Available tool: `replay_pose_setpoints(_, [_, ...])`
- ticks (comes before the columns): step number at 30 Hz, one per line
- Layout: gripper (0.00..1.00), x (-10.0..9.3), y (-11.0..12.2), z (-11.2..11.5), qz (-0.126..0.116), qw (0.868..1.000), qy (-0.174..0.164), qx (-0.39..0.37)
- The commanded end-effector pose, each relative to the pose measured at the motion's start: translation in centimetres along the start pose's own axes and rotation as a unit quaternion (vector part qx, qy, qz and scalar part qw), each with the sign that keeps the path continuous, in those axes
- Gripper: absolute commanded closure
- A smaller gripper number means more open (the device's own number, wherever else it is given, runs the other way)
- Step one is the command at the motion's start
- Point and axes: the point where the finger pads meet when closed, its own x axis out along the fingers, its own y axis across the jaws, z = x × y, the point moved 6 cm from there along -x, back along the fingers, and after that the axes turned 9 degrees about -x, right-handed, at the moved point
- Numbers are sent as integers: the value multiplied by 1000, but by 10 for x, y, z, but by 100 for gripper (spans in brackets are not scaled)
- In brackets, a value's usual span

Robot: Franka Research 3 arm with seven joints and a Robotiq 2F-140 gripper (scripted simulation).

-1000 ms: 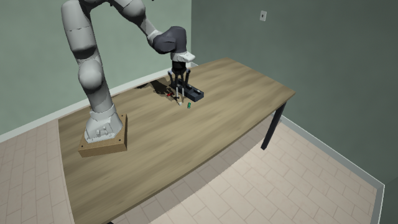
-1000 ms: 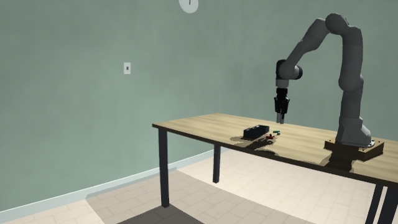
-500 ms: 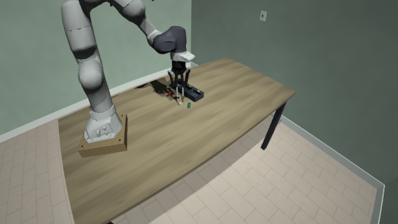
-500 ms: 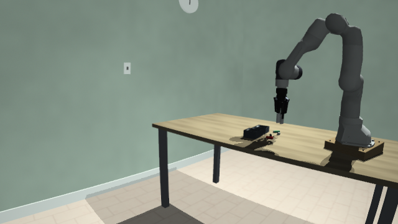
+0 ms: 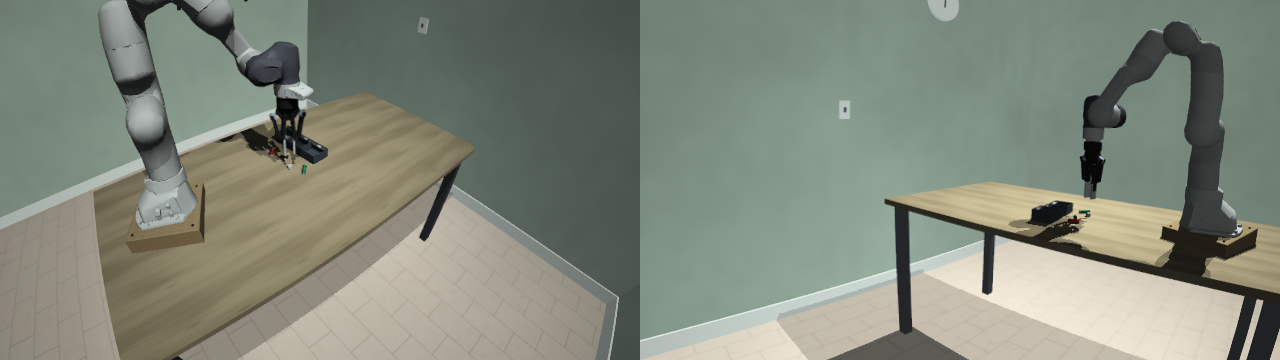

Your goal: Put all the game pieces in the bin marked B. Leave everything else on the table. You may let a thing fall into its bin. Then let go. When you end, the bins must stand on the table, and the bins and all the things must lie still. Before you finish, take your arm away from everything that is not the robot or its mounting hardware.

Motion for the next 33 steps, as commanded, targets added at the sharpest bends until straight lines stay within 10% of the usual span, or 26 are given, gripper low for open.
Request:
replay_pose_setpoints(1, [81, 0, -1, 2, -1, 1000, -1, -2])
replay_pose_setpoints(11, [81, 0, -1, 2, -1, 1000, -1, -2])
replay_pose_setpoints(33, [81, 64, -7, 2, -1, 1000, -1, -2])
